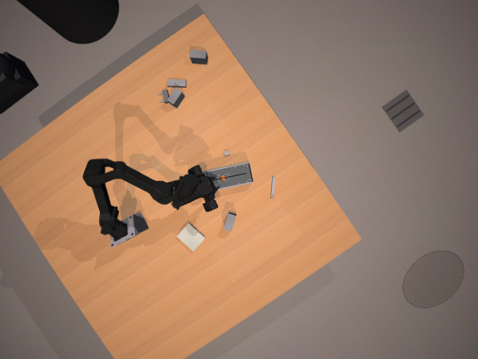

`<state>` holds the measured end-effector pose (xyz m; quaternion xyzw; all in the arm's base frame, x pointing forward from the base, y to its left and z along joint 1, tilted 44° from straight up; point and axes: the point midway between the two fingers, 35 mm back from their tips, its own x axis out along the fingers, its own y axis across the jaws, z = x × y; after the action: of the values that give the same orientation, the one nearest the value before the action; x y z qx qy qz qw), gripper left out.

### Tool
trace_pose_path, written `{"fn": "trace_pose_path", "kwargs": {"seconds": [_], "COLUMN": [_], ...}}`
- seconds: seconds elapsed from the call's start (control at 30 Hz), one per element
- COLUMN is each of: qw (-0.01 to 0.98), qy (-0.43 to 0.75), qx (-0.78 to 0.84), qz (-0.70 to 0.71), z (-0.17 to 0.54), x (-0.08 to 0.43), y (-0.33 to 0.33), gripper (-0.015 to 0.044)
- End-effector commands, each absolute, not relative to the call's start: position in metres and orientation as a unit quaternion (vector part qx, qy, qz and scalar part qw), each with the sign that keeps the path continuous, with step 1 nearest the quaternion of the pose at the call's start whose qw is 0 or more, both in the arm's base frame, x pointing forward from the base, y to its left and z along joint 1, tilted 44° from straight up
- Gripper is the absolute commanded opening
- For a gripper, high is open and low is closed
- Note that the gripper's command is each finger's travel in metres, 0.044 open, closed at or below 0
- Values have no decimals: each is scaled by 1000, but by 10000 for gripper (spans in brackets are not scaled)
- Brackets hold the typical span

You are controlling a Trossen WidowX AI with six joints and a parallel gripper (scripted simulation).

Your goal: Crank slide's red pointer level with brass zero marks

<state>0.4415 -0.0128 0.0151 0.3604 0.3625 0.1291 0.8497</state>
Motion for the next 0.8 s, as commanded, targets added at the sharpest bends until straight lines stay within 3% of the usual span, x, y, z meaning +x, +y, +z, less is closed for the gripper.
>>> {"fn": "trace_pose_path", "kwargs": {"seconds": [0.0,0.13,0.73,0.77], "qw": [850,850,850,850], "qy": [362,362,362,362], "qx": [360,360,361,361], "qz": [129,129,129,129], "z": [15,15,15,15], "x": [442,442,442,442], "y": [-13,-13,-13,-13], "gripper": [99,0,0,26]}}
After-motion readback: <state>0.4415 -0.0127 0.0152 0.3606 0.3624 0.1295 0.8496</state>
